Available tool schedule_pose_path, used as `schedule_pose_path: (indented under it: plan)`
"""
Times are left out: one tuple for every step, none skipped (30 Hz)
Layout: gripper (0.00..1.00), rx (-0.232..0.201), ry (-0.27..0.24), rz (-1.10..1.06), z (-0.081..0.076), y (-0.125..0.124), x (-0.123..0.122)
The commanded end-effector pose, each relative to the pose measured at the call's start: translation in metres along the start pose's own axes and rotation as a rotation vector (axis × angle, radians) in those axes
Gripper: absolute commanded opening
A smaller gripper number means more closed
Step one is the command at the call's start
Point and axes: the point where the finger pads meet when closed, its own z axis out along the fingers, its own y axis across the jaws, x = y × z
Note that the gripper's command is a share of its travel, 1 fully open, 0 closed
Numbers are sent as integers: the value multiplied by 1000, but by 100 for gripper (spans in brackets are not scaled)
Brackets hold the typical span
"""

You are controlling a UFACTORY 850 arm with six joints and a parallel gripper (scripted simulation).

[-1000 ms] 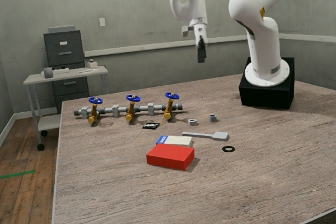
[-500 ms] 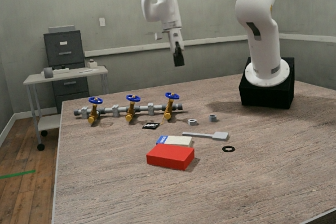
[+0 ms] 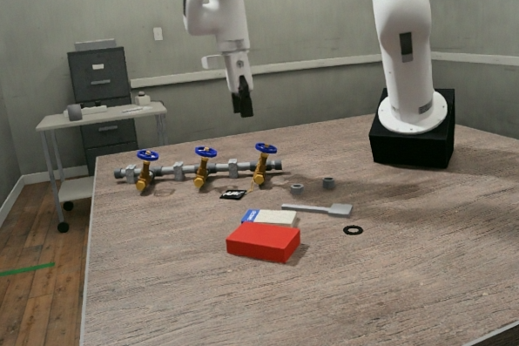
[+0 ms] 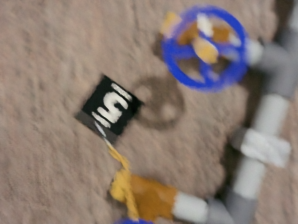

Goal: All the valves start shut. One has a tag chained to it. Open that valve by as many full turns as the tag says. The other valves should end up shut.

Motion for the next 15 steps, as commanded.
schedule_pose_path:
  plan:
    - [100, -38, 31, -49, 1, -52, 45]
    - [100, -40, 39, -57, 1, -61, 51]
    - [100, -41, 44, -63, 1, -68, 55]
    - [100, -42, 47, -66, 1, -72, 57]
    - [100, -42, 49, -67, 1, -75, 58]
    - [100, -42, 50, -68, 1, -75, 59]
    - [100, -42, 50, -68, 1, -75, 59]
    - [100, -42, 50, -68, 1, -75, 59]
    - [100, -42, 50, -68, 1, -75, 59]
    - [100, -42, 50, -68, 1, -75, 59]
    - [100, -42, 50, -68, 1, -75, 59]
    - [100, -42, 50, -68, 1, -75, 59]
    - [100, -42, 50, -68, 1, -75, 59]
    - [100, -42, 50, -68, 1, -75, 59]
    - [100, -42, 50, -68, 1, -75, 59]
